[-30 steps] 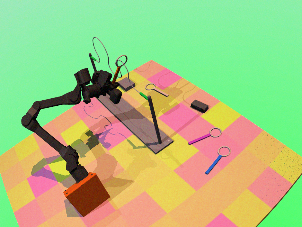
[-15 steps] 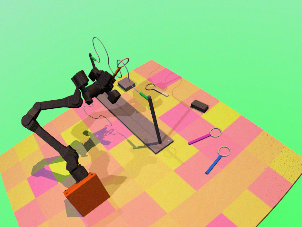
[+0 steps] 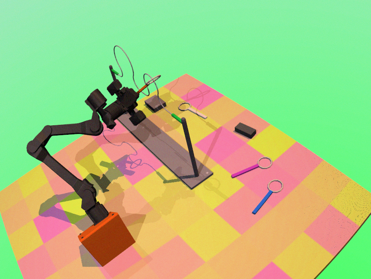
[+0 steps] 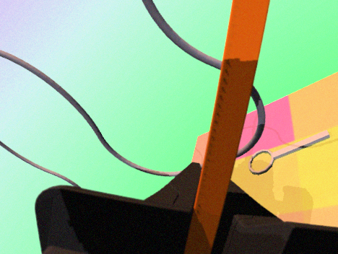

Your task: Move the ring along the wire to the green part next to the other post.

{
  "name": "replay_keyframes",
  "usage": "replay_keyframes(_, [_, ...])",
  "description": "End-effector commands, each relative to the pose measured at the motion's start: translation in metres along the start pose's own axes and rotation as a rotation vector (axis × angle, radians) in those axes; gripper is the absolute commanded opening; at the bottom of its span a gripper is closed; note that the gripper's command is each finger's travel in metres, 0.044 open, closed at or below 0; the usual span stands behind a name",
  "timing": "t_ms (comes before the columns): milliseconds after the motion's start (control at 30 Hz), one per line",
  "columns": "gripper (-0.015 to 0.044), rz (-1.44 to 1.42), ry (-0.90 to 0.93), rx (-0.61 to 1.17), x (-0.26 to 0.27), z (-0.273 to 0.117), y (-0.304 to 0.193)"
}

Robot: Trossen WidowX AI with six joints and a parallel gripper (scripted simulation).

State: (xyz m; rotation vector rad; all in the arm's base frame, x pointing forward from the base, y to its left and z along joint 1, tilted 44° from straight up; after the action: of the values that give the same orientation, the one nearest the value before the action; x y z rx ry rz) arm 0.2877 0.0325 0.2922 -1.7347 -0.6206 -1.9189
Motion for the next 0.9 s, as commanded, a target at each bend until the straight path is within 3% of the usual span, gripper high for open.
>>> replay_keyframes(0, [-0.0150,0.065,0.028,-0.012,-0.001,0.000,-0.001])
replay_keyframes(867, [-0.0150,0.495,0.268,-0.078,0.011,0.003,-0.003])
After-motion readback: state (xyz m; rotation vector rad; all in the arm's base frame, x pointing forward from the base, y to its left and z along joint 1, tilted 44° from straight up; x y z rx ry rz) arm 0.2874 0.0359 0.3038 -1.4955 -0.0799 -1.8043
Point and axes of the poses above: the point midway between the two fingers, 35 mm back from their tips, its own z axis out along the fingers, its own x axis across the jaws, y = z × x, the point moved 10 cm from there along -z, back along the fingers, and after that the axes turned 2 degrees about -z, right-handed, at the moved point
